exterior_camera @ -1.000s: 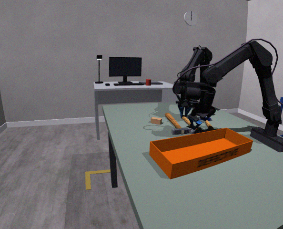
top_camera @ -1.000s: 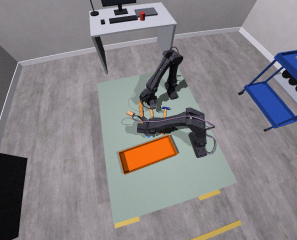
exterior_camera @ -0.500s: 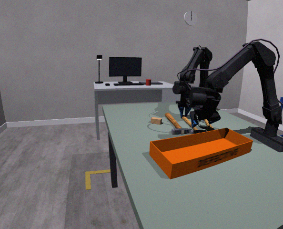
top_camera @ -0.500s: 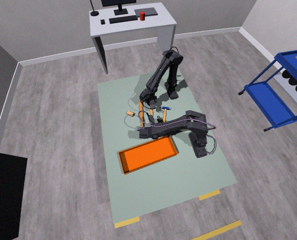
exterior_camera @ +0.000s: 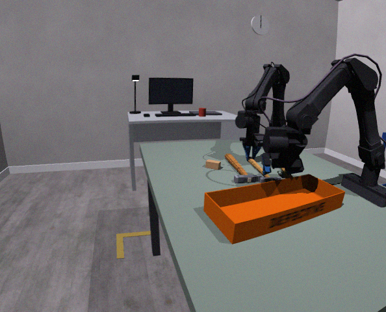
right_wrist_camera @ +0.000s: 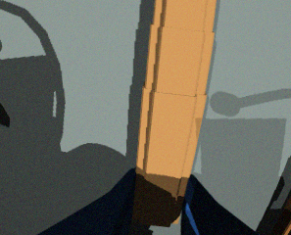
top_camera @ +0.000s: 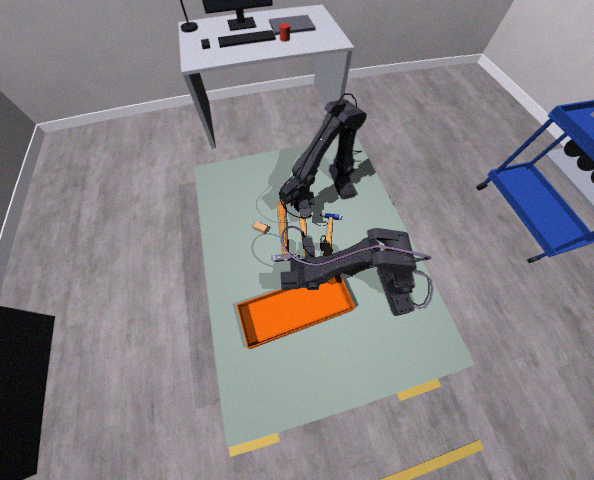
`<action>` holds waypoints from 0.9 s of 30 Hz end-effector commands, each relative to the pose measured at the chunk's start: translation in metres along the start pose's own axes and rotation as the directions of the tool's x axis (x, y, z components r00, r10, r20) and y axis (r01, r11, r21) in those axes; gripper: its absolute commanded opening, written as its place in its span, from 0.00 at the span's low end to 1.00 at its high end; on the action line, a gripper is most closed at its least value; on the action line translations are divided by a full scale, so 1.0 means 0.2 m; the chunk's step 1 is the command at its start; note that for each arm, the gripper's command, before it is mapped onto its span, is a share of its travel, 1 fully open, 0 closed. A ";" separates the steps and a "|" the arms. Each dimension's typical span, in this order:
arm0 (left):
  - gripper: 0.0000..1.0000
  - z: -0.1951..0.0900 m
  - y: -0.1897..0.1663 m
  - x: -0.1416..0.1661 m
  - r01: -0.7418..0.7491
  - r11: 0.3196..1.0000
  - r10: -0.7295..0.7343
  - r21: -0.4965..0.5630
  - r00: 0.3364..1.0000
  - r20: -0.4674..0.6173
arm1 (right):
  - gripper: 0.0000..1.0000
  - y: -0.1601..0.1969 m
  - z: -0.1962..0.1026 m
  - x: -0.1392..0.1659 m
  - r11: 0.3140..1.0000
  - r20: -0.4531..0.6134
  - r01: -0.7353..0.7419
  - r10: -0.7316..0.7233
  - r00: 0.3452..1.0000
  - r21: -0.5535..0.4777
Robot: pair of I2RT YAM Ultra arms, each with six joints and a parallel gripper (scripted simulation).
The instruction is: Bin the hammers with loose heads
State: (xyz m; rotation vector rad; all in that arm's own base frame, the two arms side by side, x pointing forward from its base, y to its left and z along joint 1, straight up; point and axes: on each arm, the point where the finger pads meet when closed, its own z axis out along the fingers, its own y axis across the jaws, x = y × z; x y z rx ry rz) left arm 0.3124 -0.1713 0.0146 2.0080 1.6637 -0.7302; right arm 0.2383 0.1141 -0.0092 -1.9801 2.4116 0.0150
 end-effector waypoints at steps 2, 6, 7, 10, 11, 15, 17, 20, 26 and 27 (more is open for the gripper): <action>1.00 0.02 -0.03 -0.02 -0.002 1.000 0.001 0.027 1.000 0.031 | 0.19 0.00 -0.03 0.03 1.000 -0.009 -0.012 0.012 1.000 0.012; 1.00 0.01 0.00 -0.03 -0.020 1.000 0.020 0.005 0.999 0.031 | 0.19 0.00 -0.02 0.03 1.000 -0.015 -0.012 0.012 1.000 0.004; 1.00 0.01 0.00 -0.03 -0.020 1.000 0.020 0.005 0.999 0.031 | 0.19 0.00 -0.02 0.03 1.000 -0.015 -0.012 0.012 1.000 0.004; 1.00 0.01 0.00 -0.03 -0.020 1.000 0.020 0.005 0.999 0.031 | 0.37 0.00 -0.02 0.03 1.000 -0.015 -0.012 0.012 1.000 0.004; 1.00 0.01 0.00 -0.03 -0.020 1.000 0.020 0.005 0.999 0.031 | 0.37 0.00 -0.02 0.03 1.000 -0.015 -0.012 0.012 1.000 0.004; 1.00 0.01 0.00 -0.03 -0.020 1.000 0.020 0.005 0.999 0.031 | 0.49 0.00 -0.05 0.02 1.000 -0.015 -0.018 0.018 1.000 0.019; 1.00 0.01 0.00 -0.03 -0.020 1.000 0.020 0.005 0.999 0.031 | 0.49 0.01 -0.07 0.01 1.000 -0.006 -0.014 0.014 1.000 0.028; 1.00 0.01 0.00 -0.03 -0.020 1.000 0.020 0.005 0.999 0.031 | 0.49 0.01 -0.09 -0.01 0.999 0.010 -0.016 0.016 1.000 0.036; 1.00 0.01 0.00 -0.03 -0.020 1.000 0.020 0.005 0.999 0.031 | 0.49 -0.01 -0.18 -0.03 0.999 0.017 -0.016 0.015 1.000 0.047; 1.00 0.01 0.00 -0.03 -0.020 1.000 0.020 0.005 0.999 0.031 | 0.49 -0.01 -0.18 -0.03 0.999 0.017 -0.015 0.014 1.000 0.047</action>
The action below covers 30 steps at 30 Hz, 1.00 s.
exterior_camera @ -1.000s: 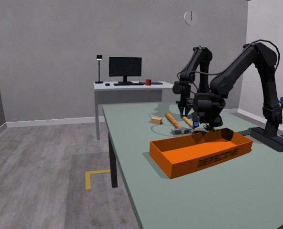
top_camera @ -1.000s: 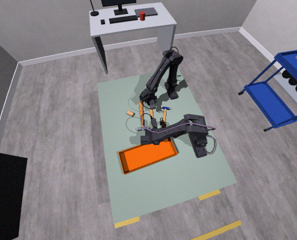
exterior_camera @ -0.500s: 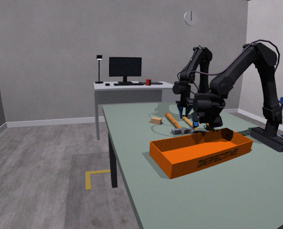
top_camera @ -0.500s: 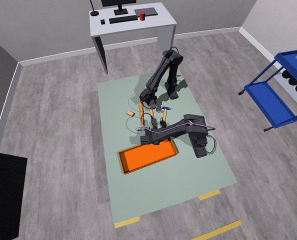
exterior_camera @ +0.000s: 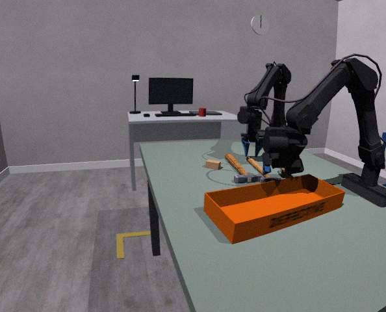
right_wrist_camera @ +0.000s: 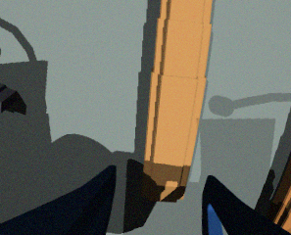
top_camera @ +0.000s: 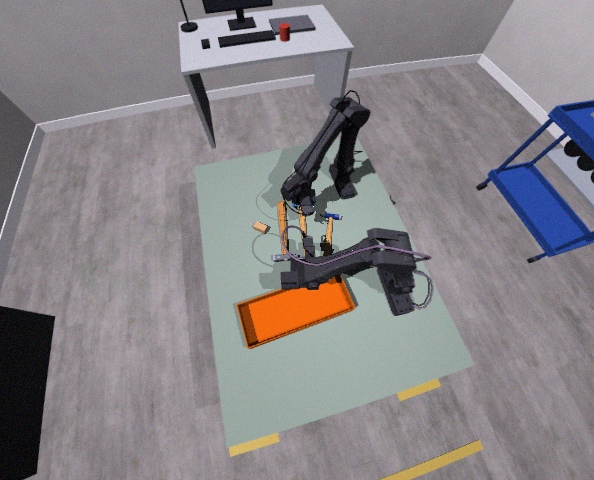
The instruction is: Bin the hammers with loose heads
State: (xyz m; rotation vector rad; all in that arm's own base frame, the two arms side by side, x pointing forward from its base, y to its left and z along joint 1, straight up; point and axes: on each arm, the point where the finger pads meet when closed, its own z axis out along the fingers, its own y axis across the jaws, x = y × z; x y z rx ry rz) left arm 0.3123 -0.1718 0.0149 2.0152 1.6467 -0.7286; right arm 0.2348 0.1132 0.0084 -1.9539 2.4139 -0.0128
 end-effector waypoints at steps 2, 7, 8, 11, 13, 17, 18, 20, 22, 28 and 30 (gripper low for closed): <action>1.00 0.01 0.00 -0.03 -0.007 1.000 0.006 0.005 1.000 0.028 | 0.49 -0.03 -0.09 -0.04 1.000 0.017 -0.001 0.001 1.000 0.024; 1.00 0.01 0.00 -0.03 -0.007 1.000 0.006 0.005 1.000 0.028 | 1.00 -0.03 -0.19 -0.03 1.000 0.020 -0.010 0.010 1.000 0.021; 1.00 0.01 0.00 -0.03 -0.007 1.000 0.006 0.005 1.000 0.028 | 1.00 -0.03 -0.23 -0.03 1.000 0.020 -0.007 0.007 1.000 0.021; 1.00 0.01 0.00 -0.03 -0.007 1.000 0.006 0.005 1.000 0.028 | 1.00 -0.04 -0.31 -0.03 1.000 0.016 -0.003 0.002 1.000 0.024; 1.00 0.01 0.00 -0.03 -0.007 1.000 0.006 0.005 1.000 0.028 | 1.00 -0.04 -0.28 -0.01 1.000 0.000 0.001 -0.001 1.000 0.003; 1.00 0.01 0.00 -0.03 -0.007 1.000 0.006 0.005 1.000 0.028 | 1.00 -0.05 -0.24 -0.02 1.000 -0.010 0.003 -0.003 1.000 -0.010; 1.00 0.01 0.00 -0.03 -0.007 1.000 0.006 0.005 1.000 0.028 | 1.00 -0.05 -0.24 -0.02 1.000 -0.010 0.003 -0.003 1.000 -0.010; 1.00 0.01 0.00 -0.03 -0.007 1.000 0.006 0.005 1.000 0.028 | 1.00 -0.05 -0.23 -0.02 1.000 -0.012 0.005 -0.005 1.000 -0.014; 0.77 0.01 0.00 -0.02 0.009 1.000 -0.009 0.003 1.000 0.010 | 1.00 -0.04 -0.25 -0.01 1.000 -0.013 -0.023 0.023 1.000 0.004; 0.37 0.01 0.09 -0.01 0.077 0.995 -0.086 -0.062 0.984 -0.154 | 1.00 -0.02 -0.33 -0.07 0.981 0.072 -0.153 0.145 0.987 0.121; 0.37 0.01 0.12 -0.04 0.092 0.992 -0.109 -0.088 0.972 -0.210 | 1.00 0.03 -0.41 -0.09 0.961 0.148 -0.211 0.185 0.971 0.178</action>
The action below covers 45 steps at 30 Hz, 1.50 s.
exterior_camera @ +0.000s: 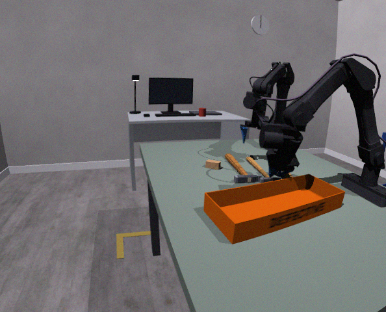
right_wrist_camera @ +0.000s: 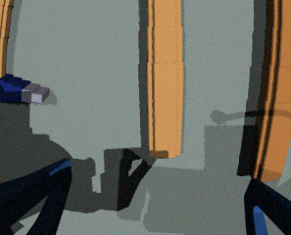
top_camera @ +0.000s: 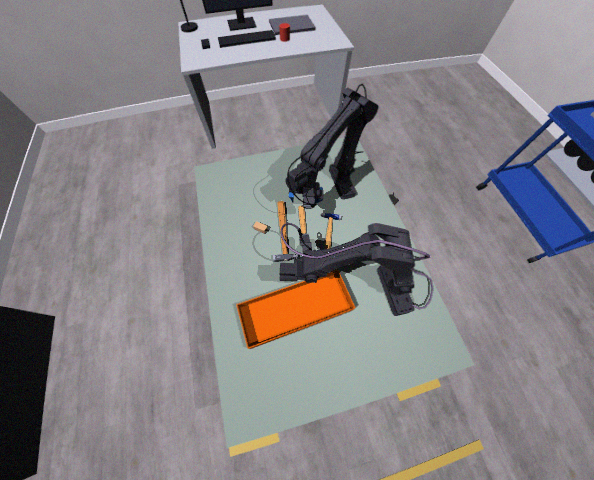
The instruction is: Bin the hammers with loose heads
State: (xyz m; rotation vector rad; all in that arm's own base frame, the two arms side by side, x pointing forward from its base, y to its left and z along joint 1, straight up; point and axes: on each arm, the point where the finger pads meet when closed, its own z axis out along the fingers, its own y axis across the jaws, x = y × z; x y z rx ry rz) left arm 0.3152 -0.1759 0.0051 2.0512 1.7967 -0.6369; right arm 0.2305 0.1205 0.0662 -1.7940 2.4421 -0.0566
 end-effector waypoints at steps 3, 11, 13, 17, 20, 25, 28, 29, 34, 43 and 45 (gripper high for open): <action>0.37 -0.04 0.12 -0.11 0.038 0.993 -0.053 -0.110 0.989 -0.137 | 1.00 0.08 -0.20 -0.08 0.972 0.200 -0.167 0.133 0.971 0.164; 0.37 -0.01 0.12 -0.16 0.083 0.987 -0.116 -0.141 0.962 -0.248 | 1.00 0.21 -0.37 -0.10 0.927 0.464 -0.322 0.204 0.862 0.192; 0.37 0.01 0.12 -0.18 0.081 0.986 -0.117 -0.144 0.956 -0.268 | 1.00 0.25 -0.42 -0.10 0.917 0.536 -0.358 0.215 0.816 0.176; 0.37 0.09 0.08 -0.25 0.029 0.995 -0.056 -0.097 0.956 -0.289 | 1.00 0.32 -0.48 -0.10 0.899 0.663 -0.422 0.246 0.707 0.116; 0.37 0.16 0.04 -0.29 0.009 0.998 -0.028 -0.065 0.953 -0.302 | 1.00 0.37 -0.52 -0.10 0.891 0.736 -0.450 0.266 0.623 0.059; 0.37 0.20 0.01 -0.33 -0.007 0.999 -0.005 -0.040 0.954 -0.301 | 1.00 0.41 -0.54 -0.09 0.886 0.791 -0.463 0.285 0.541 -0.003; 0.37 0.22 0.01 -0.34 -0.013 0.999 0.003 -0.033 0.953 -0.302 | 1.00 0.44 -0.56 -0.09 0.883 0.828 -0.465 0.302 0.472 -0.056; 0.37 0.22 0.00 -0.34 -0.014 0.999 0.003 -0.033 0.953 -0.302 | 1.00 0.45 -0.57 -0.09 0.883 0.835 -0.464 0.305 0.457 -0.069; 0.37 0.21 0.01 -0.33 -0.012 0.999 0.001 -0.035 0.953 -0.302 | 1.00 0.48 -0.58 -0.08 0.885 0.860 -0.452 0.314 0.403 -0.111; 0.37 0.25 0.01 -0.34 -0.020 0.999 0.008 -0.040 0.957 -0.289 | 1.00 0.49 -0.59 -0.08 0.891 0.863 -0.442 0.302 0.405 -0.104; 0.37 0.26 0.01 -0.34 -0.020 0.999 0.008 -0.040 0.957 -0.289 | 1.00 0.49 -0.59 -0.08 0.891 0.863 -0.442 0.302 0.405 -0.104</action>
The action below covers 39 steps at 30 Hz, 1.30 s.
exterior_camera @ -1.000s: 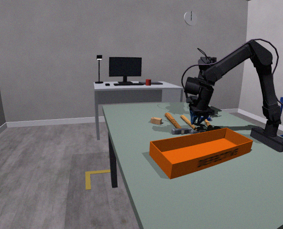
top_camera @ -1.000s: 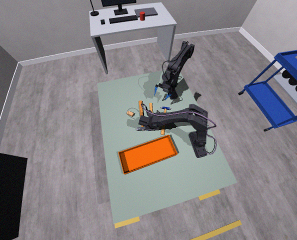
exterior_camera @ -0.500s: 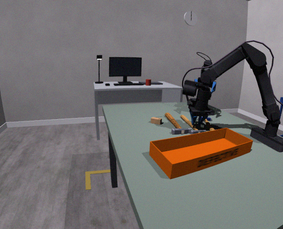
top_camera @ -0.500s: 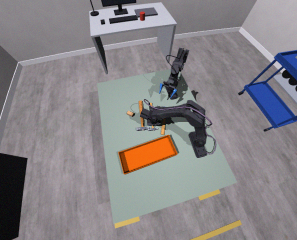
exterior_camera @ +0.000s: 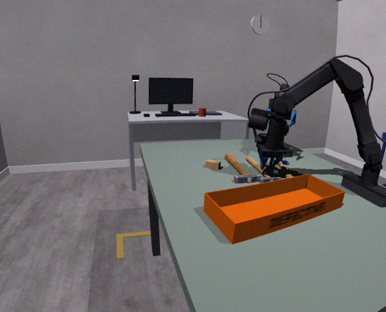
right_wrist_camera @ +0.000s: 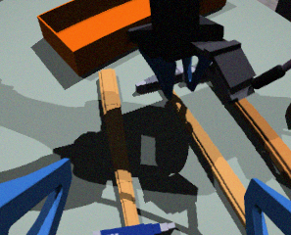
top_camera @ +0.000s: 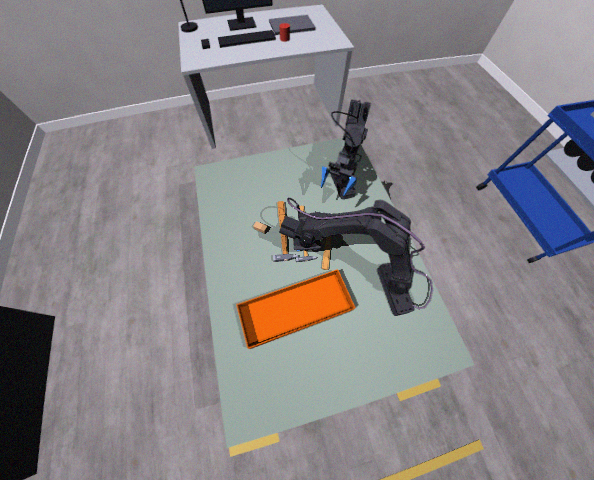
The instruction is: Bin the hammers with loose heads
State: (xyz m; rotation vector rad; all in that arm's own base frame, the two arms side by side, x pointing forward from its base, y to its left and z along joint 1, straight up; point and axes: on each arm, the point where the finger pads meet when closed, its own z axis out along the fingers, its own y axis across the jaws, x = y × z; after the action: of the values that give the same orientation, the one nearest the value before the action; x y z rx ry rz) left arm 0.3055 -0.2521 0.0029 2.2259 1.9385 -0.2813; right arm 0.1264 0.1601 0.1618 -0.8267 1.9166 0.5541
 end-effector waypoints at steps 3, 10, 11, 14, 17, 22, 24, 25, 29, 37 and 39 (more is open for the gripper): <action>0.37 0.07 -0.01 -0.02 0.001 1.000 -0.001 0.012 1.000 0.012 | 1.00 -0.01 -0.02 -0.06 1.000 0.054 -0.021 0.020 0.998 0.014; 0.37 0.12 -0.01 -0.02 0.001 1.000 -0.001 0.009 1.000 0.004 | 1.00 -0.01 -0.02 -0.06 1.000 0.054 -0.021 0.020 0.998 0.014; 0.37 0.12 -0.01 -0.02 0.001 1.000 -0.001 0.009 1.000 0.004 | 1.00 -0.01 -0.02 -0.06 1.000 0.054 -0.021 0.020 0.998 0.014; 0.37 0.14 -0.01 -0.02 0.002 1.000 -0.002 0.009 1.000 0.004 | 1.00 -0.01 -0.02 -0.06 1.000 0.054 -0.021 0.020 0.998 0.014; 0.37 0.14 -0.01 -0.02 0.000 1.000 0.000 0.007 1.000 0.005 | 1.00 -0.01 -0.02 -0.06 1.000 0.054 -0.021 0.020 0.998 0.014; 0.37 0.14 0.00 -0.02 0.001 1.000 -0.001 0.006 1.000 0.006 | 1.00 -0.01 -0.01 -0.06 1.000 0.044 -0.021 0.021 0.999 0.013; 0.37 0.14 -0.01 -0.02 0.001 1.000 -0.001 0.007 1.000 0.005 | 1.00 -0.01 -0.01 -0.06 1.000 0.044 -0.021 0.021 0.999 0.013; 0.37 0.14 -0.01 -0.01 0.002 1.000 -0.002 0.009 1.000 0.004 | 1.00 -0.01 -0.01 -0.06 1.000 0.044 -0.021 0.021 0.999 0.013; 0.37 0.15 -0.01 -0.01 0.001 1.000 -0.001 0.007 1.000 0.005 | 1.00 -0.01 -0.01 -0.06 1.000 0.044 -0.021 0.021 0.999 0.013; 0.37 0.12 0.01 -0.02 -0.002 1.000 0.002 0.001 1.000 0.008 | 1.00 -0.01 -0.01 -0.06 1.000 0.044 -0.021 0.021 0.999 0.013; 0.37 0.12 0.01 -0.02 -0.002 1.000 0.002 0.001 1.000 0.008 | 1.00 -0.01 -0.01 -0.06 1.000 0.044 -0.021 0.021 0.999 0.013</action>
State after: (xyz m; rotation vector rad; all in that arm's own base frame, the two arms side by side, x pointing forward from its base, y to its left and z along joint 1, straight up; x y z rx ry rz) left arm 0.3066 -0.2604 -0.0187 2.2239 1.9344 -0.2786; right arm 0.1282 0.1586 0.1622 -0.8093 1.9196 0.5440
